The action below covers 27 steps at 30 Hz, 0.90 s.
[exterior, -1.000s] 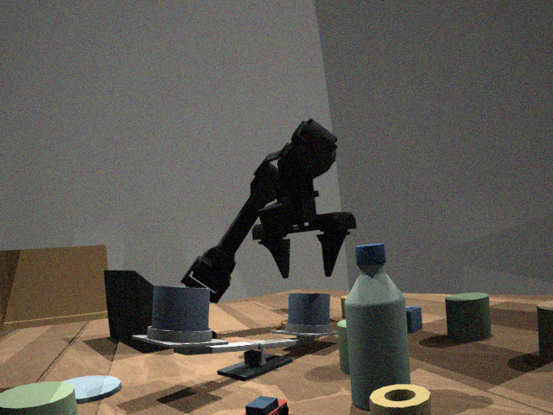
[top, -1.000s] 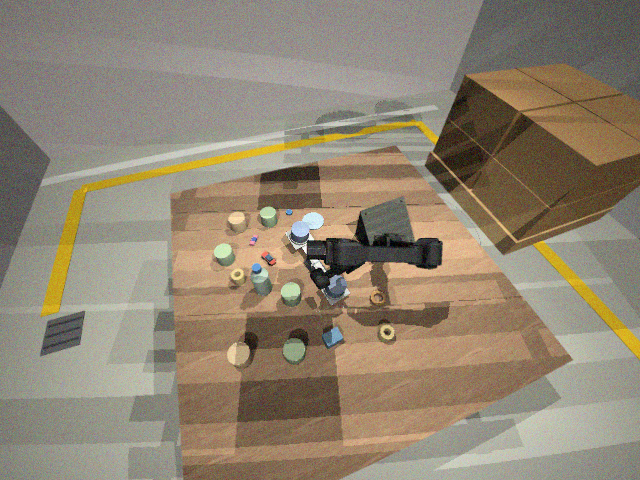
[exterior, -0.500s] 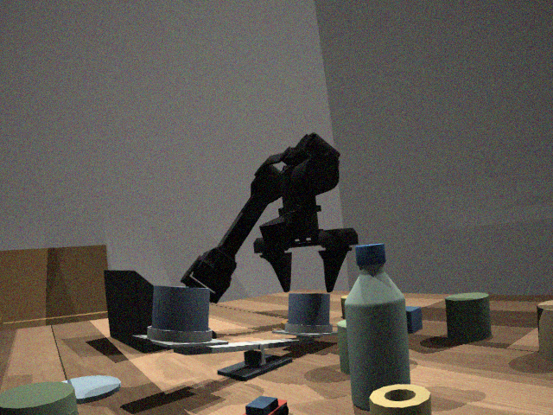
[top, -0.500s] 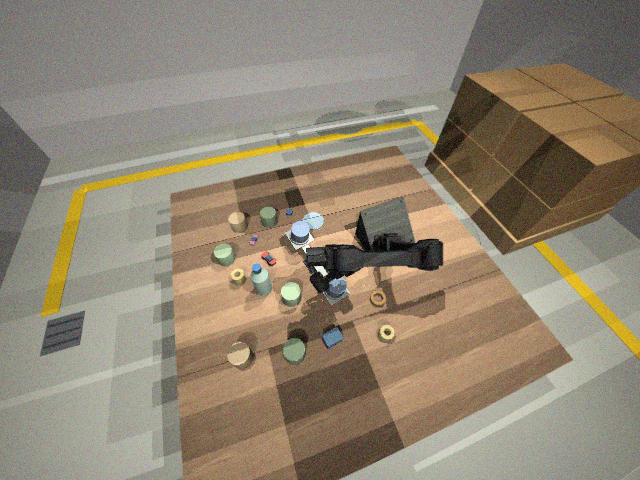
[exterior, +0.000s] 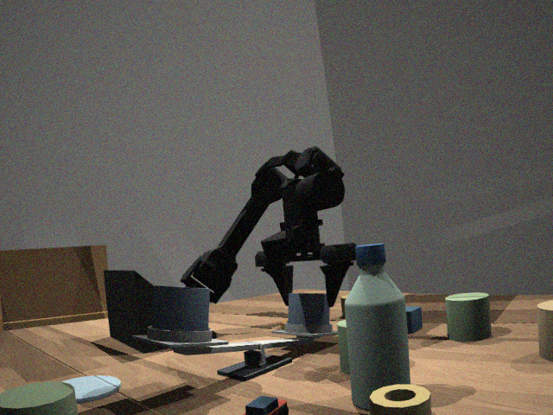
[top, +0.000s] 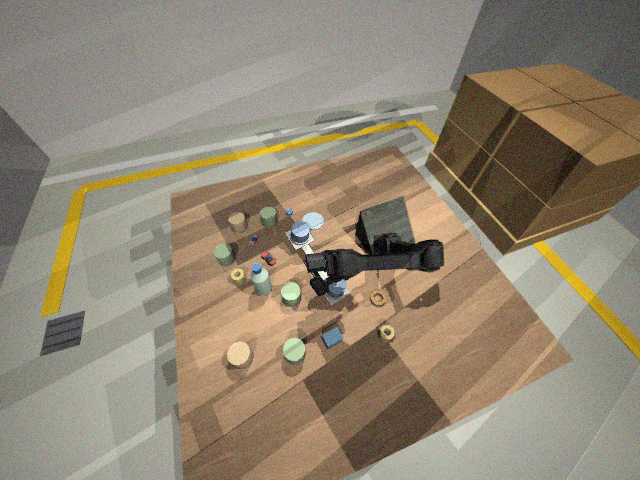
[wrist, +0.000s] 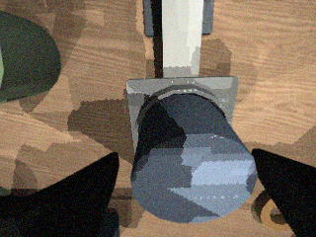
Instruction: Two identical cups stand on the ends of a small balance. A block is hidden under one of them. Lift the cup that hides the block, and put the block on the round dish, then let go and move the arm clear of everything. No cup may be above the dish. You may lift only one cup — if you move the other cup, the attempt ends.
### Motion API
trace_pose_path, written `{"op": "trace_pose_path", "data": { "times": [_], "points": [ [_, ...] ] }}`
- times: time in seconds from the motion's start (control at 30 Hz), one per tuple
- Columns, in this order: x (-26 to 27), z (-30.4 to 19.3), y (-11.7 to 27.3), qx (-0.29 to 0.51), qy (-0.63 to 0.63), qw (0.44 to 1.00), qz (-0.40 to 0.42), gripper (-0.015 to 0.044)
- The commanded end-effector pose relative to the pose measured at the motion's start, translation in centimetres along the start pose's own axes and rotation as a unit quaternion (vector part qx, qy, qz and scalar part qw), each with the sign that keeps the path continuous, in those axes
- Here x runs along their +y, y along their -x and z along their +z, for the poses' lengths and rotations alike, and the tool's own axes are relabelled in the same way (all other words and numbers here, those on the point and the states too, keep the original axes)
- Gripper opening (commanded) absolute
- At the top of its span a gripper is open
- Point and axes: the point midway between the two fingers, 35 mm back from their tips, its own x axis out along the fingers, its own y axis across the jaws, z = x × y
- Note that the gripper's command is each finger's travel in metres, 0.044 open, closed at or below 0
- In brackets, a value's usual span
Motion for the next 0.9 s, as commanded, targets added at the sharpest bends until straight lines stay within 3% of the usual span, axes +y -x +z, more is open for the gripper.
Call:
{"op": "trace_pose_path", "data": {
  "times": [0.0, 0.4, 0.5, 0.77, 0.87],
  "points": [
    [-0.1, -0.1, -0.8, 0.003, -0.002, 1.000, 0.000, 0.0440],
    [-0.2, -0.2, -2.4, 0.004, -0.002, 1.000, 0.000, 0.0440],
    [-0.2, -0.2, -2.4, 0.004, -0.002, 1.000, 0.000, 0.0361],
    [-0.2, -0.2, -2.4, 0.004, -0.002, 1.000, 0.000, 0.0308],
    [-0.2, -0.2, -2.3, 0.004, -0.002, 1.000, 0.000, 0.0229]
  ]
}}
